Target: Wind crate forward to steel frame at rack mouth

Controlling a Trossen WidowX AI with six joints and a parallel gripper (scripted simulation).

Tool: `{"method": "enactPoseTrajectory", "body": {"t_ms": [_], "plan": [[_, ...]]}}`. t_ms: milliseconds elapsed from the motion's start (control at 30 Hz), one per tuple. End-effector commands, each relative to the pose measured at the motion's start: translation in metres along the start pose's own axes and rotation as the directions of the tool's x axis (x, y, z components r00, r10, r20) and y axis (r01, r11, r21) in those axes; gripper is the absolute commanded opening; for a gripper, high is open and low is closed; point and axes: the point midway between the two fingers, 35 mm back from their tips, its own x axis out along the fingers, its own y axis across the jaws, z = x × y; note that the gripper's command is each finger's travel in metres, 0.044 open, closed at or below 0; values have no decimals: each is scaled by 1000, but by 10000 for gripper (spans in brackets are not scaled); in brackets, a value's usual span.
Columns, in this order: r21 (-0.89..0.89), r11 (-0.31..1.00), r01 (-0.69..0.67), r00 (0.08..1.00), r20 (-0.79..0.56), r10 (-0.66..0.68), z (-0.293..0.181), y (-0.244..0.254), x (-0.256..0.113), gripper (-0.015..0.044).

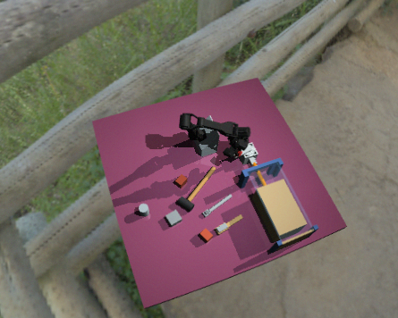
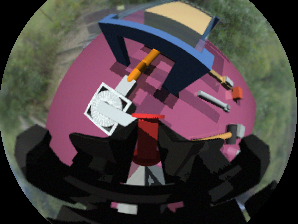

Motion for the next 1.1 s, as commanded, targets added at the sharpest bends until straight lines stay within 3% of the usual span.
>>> {"method": "enactPoseTrajectory", "body": {"t_ms": [0,1067], "plan": [[18,1000,12,1000,3,-12,9,-4,7,0],[20,1000,13,1000,5,-13,44,-6,23,0]]}}
